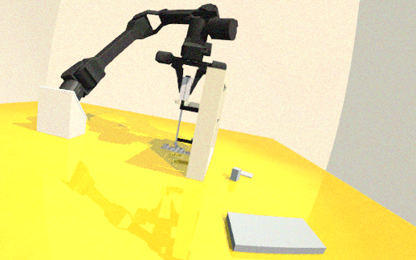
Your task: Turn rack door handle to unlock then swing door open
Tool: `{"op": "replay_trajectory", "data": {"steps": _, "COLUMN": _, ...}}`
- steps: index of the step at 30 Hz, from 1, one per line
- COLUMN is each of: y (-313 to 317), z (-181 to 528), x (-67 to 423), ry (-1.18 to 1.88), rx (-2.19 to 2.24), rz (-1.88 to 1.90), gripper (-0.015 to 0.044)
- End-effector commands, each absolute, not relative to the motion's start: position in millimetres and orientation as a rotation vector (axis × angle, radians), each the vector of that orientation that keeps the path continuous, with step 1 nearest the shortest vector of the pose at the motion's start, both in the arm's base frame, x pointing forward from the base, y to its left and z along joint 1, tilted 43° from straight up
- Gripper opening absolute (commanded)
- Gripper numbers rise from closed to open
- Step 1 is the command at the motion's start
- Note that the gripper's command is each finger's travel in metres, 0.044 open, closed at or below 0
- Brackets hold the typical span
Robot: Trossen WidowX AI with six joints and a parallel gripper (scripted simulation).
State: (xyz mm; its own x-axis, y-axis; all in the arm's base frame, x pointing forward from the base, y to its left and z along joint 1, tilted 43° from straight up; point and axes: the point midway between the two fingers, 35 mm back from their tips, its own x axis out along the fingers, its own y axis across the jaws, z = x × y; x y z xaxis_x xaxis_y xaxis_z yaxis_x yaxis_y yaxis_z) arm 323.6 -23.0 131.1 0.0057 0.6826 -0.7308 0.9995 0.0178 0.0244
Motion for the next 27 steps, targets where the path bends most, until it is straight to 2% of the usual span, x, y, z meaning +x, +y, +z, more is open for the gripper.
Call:
{"op": "replay_trajectory", "data": {"steps": 1, "y": -24.6, "z": 129.4, "x": 319.6, "ry": 1.733, "rx": 1.657, "rz": -0.635, "gripper": 0.0026}}
{"op": "replay_trajectory", "data": {"steps": 27, "y": -42.4, "z": 111.9, "x": 274.7, "ry": 1.726, "rx": 1.363, "rz": -0.252, "gripper": 0.0026}}
